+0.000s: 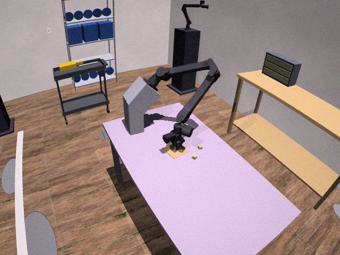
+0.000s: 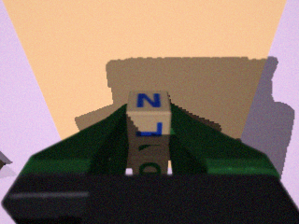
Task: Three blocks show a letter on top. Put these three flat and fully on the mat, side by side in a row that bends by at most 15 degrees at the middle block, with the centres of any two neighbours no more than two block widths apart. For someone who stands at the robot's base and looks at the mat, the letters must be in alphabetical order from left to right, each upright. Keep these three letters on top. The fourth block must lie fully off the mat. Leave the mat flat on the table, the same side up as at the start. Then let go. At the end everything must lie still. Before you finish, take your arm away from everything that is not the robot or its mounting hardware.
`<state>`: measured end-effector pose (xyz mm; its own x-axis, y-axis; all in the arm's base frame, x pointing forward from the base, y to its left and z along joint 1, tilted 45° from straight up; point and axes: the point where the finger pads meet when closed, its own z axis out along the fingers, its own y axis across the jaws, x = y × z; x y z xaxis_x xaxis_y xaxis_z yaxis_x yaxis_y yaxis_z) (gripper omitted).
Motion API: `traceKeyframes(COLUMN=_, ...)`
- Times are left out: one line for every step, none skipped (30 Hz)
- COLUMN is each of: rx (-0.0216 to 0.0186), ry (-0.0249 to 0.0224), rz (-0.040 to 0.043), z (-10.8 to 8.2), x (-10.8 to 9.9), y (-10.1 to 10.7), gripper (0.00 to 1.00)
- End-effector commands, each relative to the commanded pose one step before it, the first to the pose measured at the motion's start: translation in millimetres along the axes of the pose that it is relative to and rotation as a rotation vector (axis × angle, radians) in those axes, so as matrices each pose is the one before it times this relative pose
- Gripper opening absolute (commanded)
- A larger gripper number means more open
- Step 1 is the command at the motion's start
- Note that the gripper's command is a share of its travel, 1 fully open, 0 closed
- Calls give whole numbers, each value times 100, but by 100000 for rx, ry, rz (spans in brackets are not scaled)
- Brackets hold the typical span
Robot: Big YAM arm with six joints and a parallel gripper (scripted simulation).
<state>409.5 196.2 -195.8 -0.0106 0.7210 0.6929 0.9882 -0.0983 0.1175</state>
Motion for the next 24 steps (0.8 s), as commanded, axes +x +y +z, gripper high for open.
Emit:
traceKeyframes(rx=-1448, ry=-426, rz=1215, z=-299, x=-1314, y=120, gripper=21)
traceKeyframes(rx=0, ry=0, rz=0, z=0, x=0, y=0, gripper=21)
traceKeyframes(rx=0, ry=0, rz=0, z=0, x=0, y=0, gripper=21)
traceKeyframes(rx=0, ry=0, rz=0, z=0, x=0, y=0, gripper=21)
traceKeyframes(rx=0, ry=0, rz=0, z=0, x=0, y=0, gripper=21)
traceKeyframes(rx=0, ry=0, rz=0, z=0, x=0, y=0, gripper=21)
traceKeyframes(rx=0, ry=0, rz=0, z=0, x=0, y=0, gripper=21)
traceKeyframes(rx=0, ry=0, rz=0, z=0, x=0, y=0, gripper=21)
traceKeyframes(rx=0, ry=0, rz=0, z=0, x=0, y=0, gripper=21)
traceKeyframes(rx=0, ry=0, rz=0, z=0, x=0, y=0, gripper=21)
traceKeyframes(rx=0, ry=-2, rz=4, z=-1, x=-2, y=0, gripper=21)
traceKeyframes(rx=-18, ry=0, rz=4, z=-6, x=-8, y=7, gripper=21)
traceKeyframes(rx=-43, ry=-1, rz=17, z=-13, x=-20, y=17, gripper=21)
traceKeyframes(rx=-68, ry=-1, rz=34, z=-21, x=-32, y=27, gripper=21)
traceKeyframes(rx=-67, ry=-2, rz=25, z=-18, x=-32, y=28, gripper=21)
traceKeyframes(rx=-36, ry=4, rz=-10, z=-5, x=-20, y=19, gripper=21)
traceKeyframes(rx=13, ry=17, rz=-60, z=14, x=0, y=3, gripper=21)
traceKeyframes(rx=47, ry=25, rz=-88, z=27, x=14, y=-7, gripper=21)
traceKeyframes(rx=39, ry=24, rz=-72, z=25, x=10, y=-4, gripper=21)
traceKeyframes(rx=-10, ry=13, rz=-16, z=8, x=-11, y=12, gripper=21)
traceKeyframes(rx=-69, ry=-1, rz=49, z=-14, x=-36, y=31, gripper=21)
traceKeyframes(rx=-92, ry=-8, rz=78, z=-23, x=-46, y=38, gripper=21)
traceKeyframes(rx=-57, ry=-4, rz=49, z=-12, x=-30, y=25, gripper=21)
traceKeyframes(rx=23, ry=10, rz=-22, z=15, x=6, y=-3, gripper=21)
